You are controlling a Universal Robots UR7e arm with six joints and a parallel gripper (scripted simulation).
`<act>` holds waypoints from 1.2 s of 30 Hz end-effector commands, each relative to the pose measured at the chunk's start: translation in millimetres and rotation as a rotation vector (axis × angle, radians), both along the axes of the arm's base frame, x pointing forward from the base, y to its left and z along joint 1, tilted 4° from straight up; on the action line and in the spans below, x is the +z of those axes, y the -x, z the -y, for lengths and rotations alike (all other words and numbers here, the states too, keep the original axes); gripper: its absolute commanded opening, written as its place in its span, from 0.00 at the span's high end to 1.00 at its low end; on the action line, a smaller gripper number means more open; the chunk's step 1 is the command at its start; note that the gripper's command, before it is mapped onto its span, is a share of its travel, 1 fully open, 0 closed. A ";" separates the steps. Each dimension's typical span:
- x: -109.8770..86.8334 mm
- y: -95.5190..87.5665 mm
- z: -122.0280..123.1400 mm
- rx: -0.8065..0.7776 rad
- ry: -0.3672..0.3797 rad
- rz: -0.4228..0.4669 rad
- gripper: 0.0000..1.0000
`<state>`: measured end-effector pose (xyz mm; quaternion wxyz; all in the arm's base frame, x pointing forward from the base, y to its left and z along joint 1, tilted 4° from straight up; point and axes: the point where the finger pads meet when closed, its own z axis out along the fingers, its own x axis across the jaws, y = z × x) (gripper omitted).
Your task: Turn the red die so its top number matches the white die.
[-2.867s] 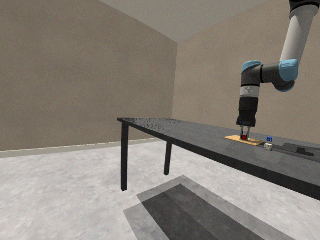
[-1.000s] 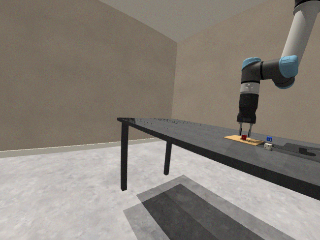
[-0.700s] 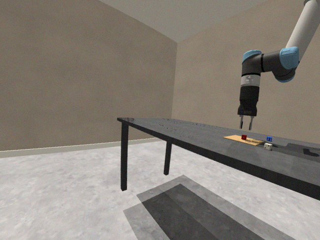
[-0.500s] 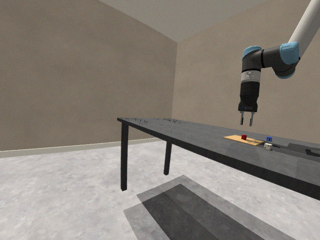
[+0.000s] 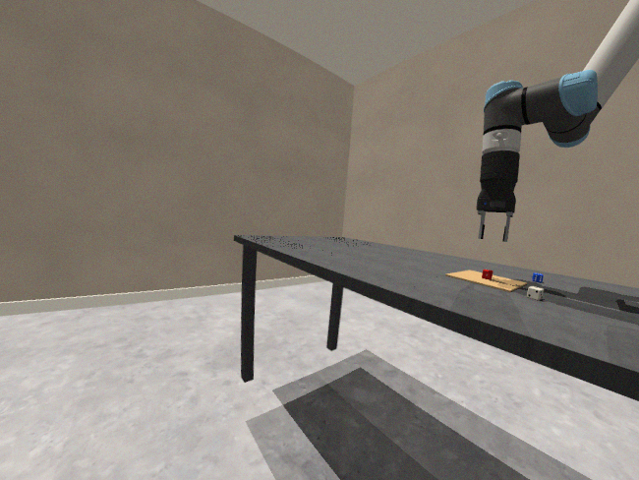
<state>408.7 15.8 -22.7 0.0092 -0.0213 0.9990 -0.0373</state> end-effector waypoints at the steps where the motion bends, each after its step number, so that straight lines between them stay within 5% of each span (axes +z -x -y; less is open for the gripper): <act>1: 0.6 -0.2 0.0 0.000 0.000 0.000 0.00; 36: 0.5 -1.5 0.7 0.050 0.001 -0.003 0.00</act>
